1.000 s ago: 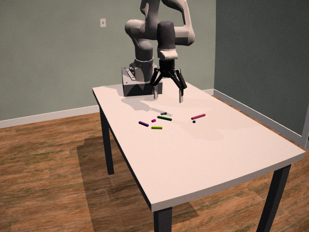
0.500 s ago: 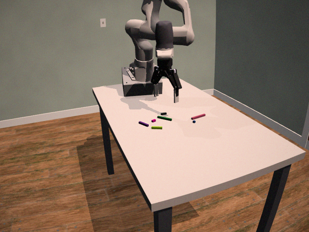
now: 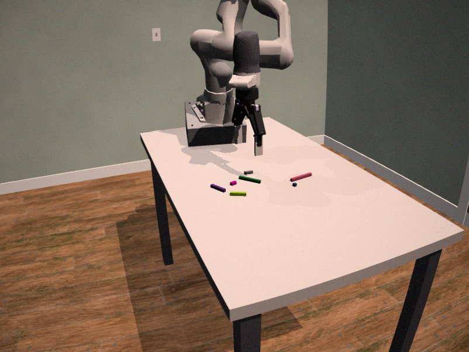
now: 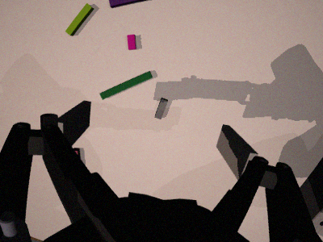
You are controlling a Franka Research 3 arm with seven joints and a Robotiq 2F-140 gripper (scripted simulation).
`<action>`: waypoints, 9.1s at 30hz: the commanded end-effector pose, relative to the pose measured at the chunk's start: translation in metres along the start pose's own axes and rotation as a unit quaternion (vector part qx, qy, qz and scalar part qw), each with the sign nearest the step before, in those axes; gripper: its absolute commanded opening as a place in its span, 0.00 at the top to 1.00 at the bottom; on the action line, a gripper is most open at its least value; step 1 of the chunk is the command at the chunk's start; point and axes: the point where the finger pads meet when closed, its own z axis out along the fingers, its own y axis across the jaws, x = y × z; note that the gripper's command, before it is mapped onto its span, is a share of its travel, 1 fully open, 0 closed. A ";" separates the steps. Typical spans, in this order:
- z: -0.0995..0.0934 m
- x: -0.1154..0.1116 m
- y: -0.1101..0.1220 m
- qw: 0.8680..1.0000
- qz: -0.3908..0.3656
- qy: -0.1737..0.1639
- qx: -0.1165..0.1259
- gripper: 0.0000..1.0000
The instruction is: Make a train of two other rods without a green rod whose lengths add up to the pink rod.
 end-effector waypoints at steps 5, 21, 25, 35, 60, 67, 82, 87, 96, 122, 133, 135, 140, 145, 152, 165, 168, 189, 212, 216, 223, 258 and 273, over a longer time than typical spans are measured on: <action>0.001 -0.002 0.007 0.997 0.079 0.000 -0.009 0.00; 0.001 -0.002 0.007 0.997 0.079 0.000 -0.009 0.85; 0.001 -0.002 0.007 0.997 0.079 0.000 -0.009 0.85; 0.001 -0.002 0.007 0.997 0.079 0.000 -0.009 0.85; 0.011 -0.002 0.007 0.997 0.079 0.000 -0.009 0.85; 0.021 -0.003 0.008 0.997 0.079 0.000 -0.009 0.85; 0.041 -0.004 0.008 0.997 0.079 0.000 -0.009 0.85; 0.045 -0.004 0.008 0.997 0.079 0.000 -0.009 0.85; 0.051 -0.004 0.008 0.997 0.079 0.000 -0.009 0.85; 0.053 -0.004 0.008 0.997 0.079 0.000 -0.009 0.85; 0.053 -0.004 0.008 0.997 0.079 0.000 -0.009 0.85; 0.053 -0.004 0.008 0.997 0.079 0.000 -0.009 0.85; 0.053 -0.004 0.008 0.997 0.079 0.000 -0.009 0.85; 0.053 -0.004 0.008 0.997 0.079 0.000 -0.009 0.85; 0.053 -0.004 0.006 0.997 0.079 0.000 -0.009 0.85; 0.053 -0.004 0.006 0.997 0.079 0.000 -0.009 0.85; 0.053 -0.004 0.006 0.997 0.079 0.000 -0.009 0.85; 0.053 -0.004 0.006 0.997 0.079 0.000 -0.009 0.85; 0.053 -0.005 0.006 0.997 0.079 0.000 -0.009 0.85; 0.053 -0.005 0.006 0.997 0.079 0.000 -0.009 0.85; 0.053 -0.005 0.006 0.997 0.079 0.000 -0.009 0.85; 0.053 -0.005 0.006 0.997 0.079 0.000 -0.009 0.85; 0.053 -0.005 0.007 0.997 0.079 0.000 -0.009 0.85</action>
